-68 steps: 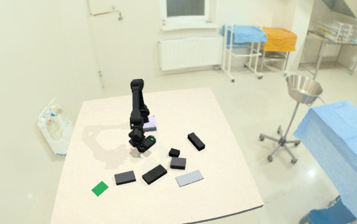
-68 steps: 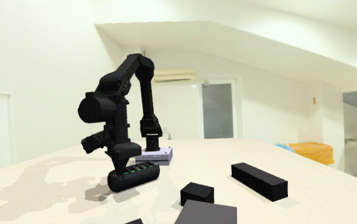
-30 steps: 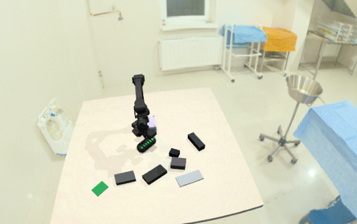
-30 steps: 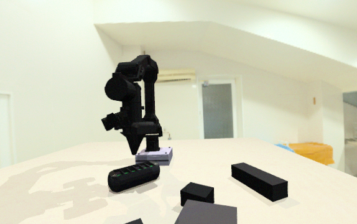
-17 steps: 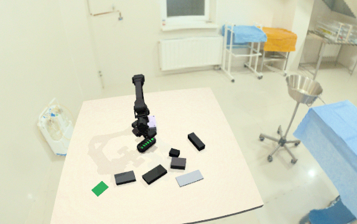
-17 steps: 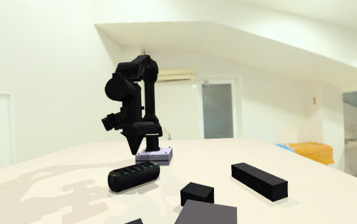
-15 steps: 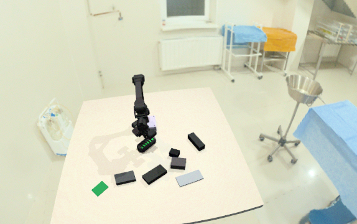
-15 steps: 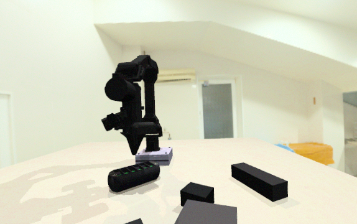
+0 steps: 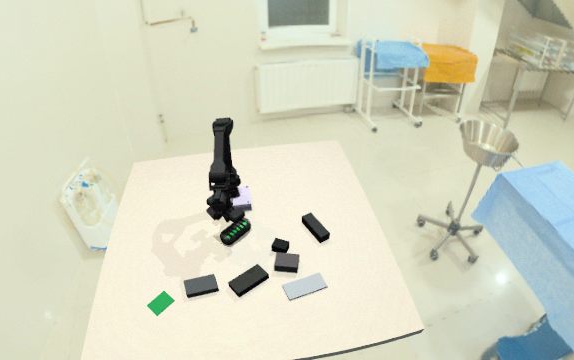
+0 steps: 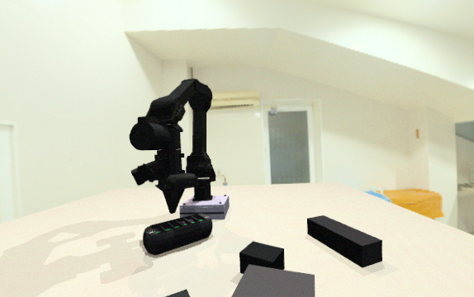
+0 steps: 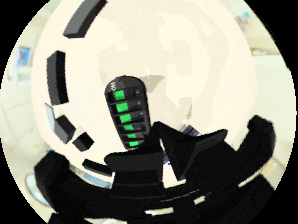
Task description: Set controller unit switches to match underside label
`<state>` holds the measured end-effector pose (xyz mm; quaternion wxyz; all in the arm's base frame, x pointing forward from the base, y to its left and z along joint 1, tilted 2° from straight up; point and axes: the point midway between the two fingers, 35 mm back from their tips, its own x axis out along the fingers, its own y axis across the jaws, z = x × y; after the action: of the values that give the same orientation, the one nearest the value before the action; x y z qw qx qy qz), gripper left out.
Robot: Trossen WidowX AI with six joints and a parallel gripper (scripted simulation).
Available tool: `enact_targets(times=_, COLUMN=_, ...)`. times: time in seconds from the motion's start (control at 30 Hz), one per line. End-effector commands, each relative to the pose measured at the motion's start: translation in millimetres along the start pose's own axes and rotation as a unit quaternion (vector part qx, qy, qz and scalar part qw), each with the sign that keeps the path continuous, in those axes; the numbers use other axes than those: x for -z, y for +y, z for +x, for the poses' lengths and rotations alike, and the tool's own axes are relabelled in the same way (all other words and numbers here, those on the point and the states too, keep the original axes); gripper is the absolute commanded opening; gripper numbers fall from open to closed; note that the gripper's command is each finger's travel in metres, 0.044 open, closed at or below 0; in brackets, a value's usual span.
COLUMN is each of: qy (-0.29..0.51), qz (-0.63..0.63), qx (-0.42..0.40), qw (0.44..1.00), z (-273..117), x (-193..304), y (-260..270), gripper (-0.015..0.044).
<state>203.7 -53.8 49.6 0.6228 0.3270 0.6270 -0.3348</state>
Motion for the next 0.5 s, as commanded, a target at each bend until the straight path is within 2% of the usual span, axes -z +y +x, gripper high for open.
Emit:
enact_targets(times=0.0, qy=-0.001, qz=-0.003, qx=0.002, qw=1.000, z=2, x=1, y=-2, gripper=0.0000)
enact_targets(times=0.23, qy=-0.001, qz=0.000, qx=-0.001, qw=1.000, z=0, x=0, y=-1, gripper=0.0000)
enact_targets(times=0.47, qy=0.000, qz=0.000, qx=-0.001, qw=1.000, z=-48, x=0, y=-1, gripper=0.0184)
